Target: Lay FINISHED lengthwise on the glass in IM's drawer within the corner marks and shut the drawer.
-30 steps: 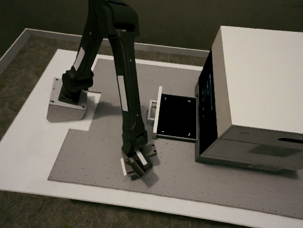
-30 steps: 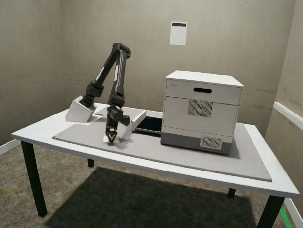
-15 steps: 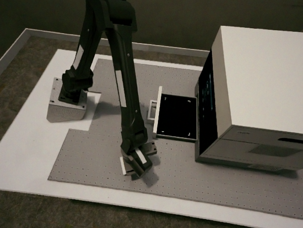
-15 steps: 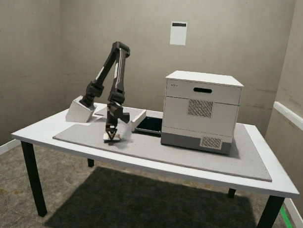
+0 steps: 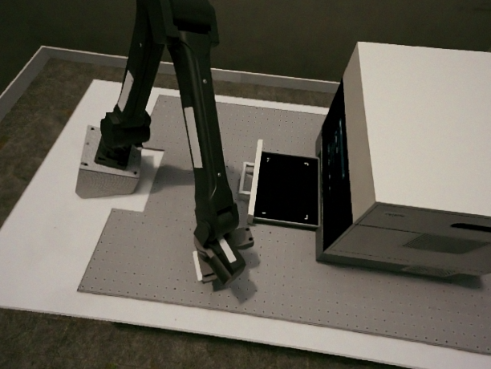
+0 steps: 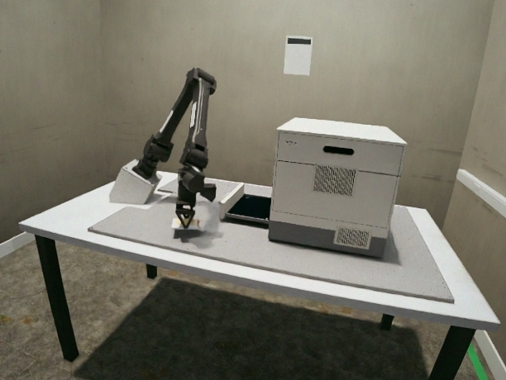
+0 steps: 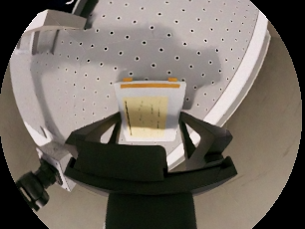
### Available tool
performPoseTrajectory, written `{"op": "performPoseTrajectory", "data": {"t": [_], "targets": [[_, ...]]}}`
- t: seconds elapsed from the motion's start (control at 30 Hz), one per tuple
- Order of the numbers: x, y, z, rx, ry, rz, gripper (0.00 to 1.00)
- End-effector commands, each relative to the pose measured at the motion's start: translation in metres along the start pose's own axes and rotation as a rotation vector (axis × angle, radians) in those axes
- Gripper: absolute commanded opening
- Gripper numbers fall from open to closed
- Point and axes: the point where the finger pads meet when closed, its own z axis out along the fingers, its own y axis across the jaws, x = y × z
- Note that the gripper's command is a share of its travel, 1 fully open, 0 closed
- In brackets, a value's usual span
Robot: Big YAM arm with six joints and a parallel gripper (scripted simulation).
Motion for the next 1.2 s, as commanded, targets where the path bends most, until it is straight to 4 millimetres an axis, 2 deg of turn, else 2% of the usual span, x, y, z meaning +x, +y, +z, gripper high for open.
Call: {"op": "performPoseTrajectory", "data": {"t": [0.0, 0.2, 0.23, 0.3, 0.7, 1.17], "targets": [[-0.011, -0.024, -0.027, 0.055, -0.019, -0.021, 0.78], [-0.011, -0.024, -0.032, 0.053, -0.018, -0.02, 0.78], [-0.007, -0.023, -0.027, 0.038, -0.012, -0.012, 0.78], [-0.011, -0.024, -0.037, 0.056, -0.019, -0.021, 0.78], [-0.011, -0.024, -0.053, 0.055, -0.018, -0.021, 0.78], [-0.01, -0.022, -0.05, 0.044, -0.014, -0.018, 0.78]]}}
